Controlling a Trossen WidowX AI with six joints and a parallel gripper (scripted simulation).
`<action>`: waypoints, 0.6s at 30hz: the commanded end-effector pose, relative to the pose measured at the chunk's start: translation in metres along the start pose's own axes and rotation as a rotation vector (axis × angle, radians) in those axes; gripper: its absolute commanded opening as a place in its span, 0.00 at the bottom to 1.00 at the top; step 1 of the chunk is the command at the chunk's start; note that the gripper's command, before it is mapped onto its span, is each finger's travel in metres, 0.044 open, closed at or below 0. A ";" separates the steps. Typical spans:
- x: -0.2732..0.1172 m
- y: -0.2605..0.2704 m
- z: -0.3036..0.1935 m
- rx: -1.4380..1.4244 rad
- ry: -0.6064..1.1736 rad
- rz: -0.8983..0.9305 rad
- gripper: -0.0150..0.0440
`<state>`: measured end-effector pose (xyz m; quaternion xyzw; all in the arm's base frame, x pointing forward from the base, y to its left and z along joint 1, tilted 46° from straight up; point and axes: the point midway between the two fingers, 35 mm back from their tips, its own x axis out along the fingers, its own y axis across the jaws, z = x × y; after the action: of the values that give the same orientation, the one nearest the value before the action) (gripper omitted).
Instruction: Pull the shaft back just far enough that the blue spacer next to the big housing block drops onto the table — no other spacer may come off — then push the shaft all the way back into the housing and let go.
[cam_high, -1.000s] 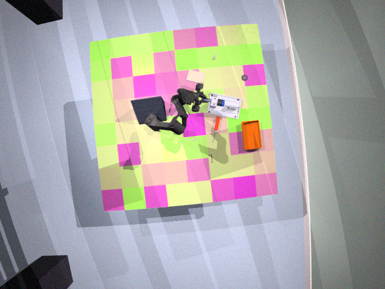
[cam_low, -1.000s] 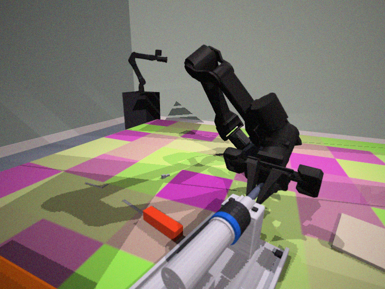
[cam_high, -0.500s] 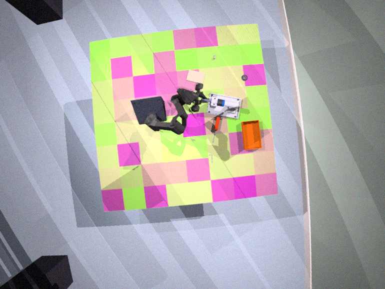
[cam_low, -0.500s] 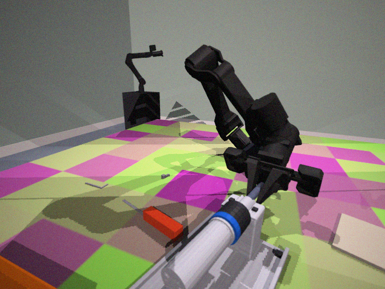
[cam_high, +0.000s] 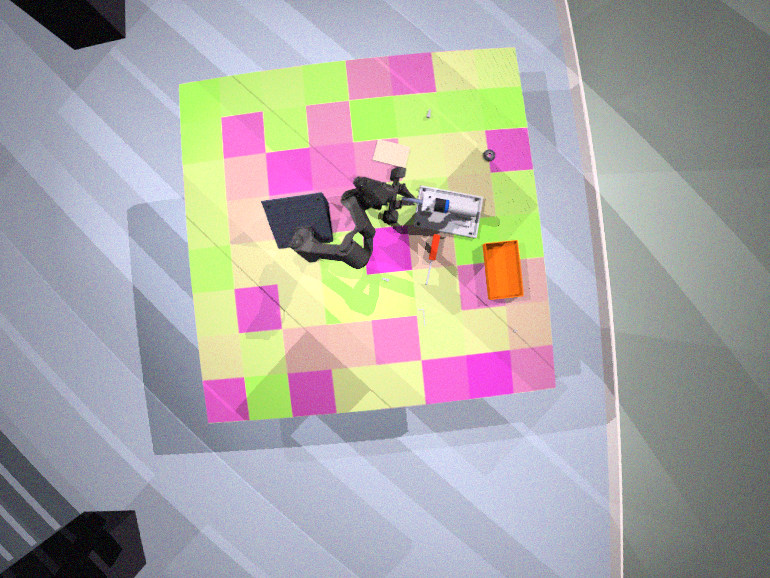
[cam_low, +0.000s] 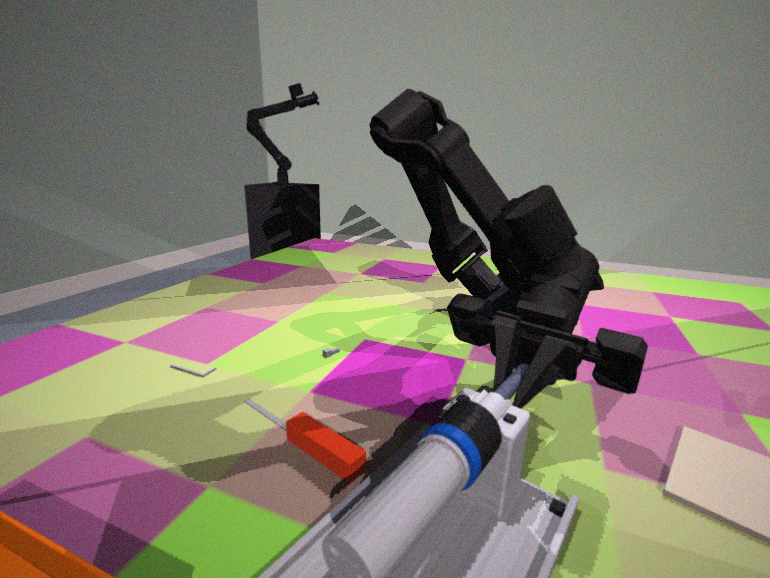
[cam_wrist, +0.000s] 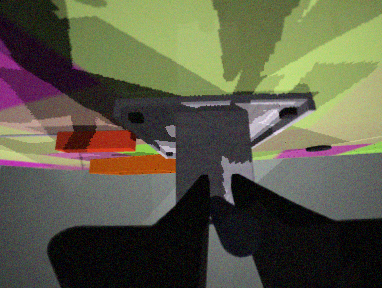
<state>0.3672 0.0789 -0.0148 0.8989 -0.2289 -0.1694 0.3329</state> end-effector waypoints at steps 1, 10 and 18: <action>-0.001 0.000 0.001 0.003 -0.001 0.002 0.25; -0.001 0.000 0.001 0.003 -0.001 0.002 0.25; -0.002 0.000 0.002 0.003 -0.001 0.002 0.25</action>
<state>0.3656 0.0793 -0.0152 0.8989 -0.2288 -0.1694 0.3330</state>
